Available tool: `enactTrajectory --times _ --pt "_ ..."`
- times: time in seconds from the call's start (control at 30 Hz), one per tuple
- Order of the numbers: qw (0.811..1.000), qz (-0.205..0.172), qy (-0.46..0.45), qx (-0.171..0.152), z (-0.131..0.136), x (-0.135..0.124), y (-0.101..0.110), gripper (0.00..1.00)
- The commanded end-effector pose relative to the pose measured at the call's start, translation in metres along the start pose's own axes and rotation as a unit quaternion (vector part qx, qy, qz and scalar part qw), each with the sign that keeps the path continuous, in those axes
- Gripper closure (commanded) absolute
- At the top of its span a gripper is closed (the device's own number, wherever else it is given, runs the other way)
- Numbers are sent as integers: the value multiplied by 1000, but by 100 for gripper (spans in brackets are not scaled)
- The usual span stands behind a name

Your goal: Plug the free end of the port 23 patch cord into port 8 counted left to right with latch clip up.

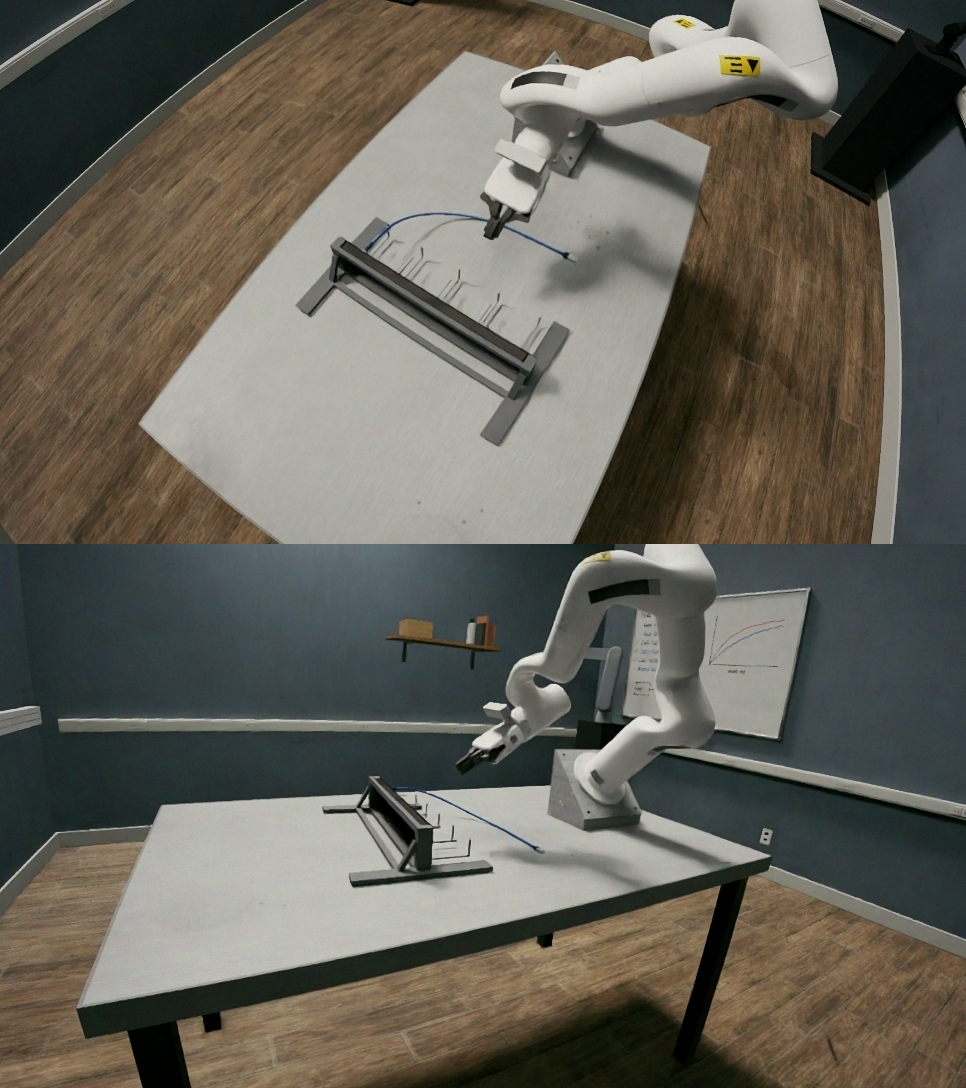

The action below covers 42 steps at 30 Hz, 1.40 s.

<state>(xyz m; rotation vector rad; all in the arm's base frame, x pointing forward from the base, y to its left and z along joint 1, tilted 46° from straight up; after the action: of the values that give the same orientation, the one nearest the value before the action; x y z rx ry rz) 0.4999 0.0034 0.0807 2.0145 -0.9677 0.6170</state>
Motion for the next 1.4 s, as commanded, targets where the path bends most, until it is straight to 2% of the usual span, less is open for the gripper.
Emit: enactTrajectory --times 0.0,1.37 --pt "1000 1 0 0 0 1 -6 100" --pt "1000 1 0 0 0 1 -11 100"
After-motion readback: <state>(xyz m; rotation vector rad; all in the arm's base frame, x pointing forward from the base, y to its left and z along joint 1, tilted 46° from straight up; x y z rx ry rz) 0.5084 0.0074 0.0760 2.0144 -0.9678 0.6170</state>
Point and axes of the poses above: the point where the finger pads meet when closed, its own y axis back along the fingers, its own z axis across the jaws, x = y × z, the point moved 1 cm from there along y, back along the fingers, and after that the axes turned 14 degrees about y, right-handed, at the moved point
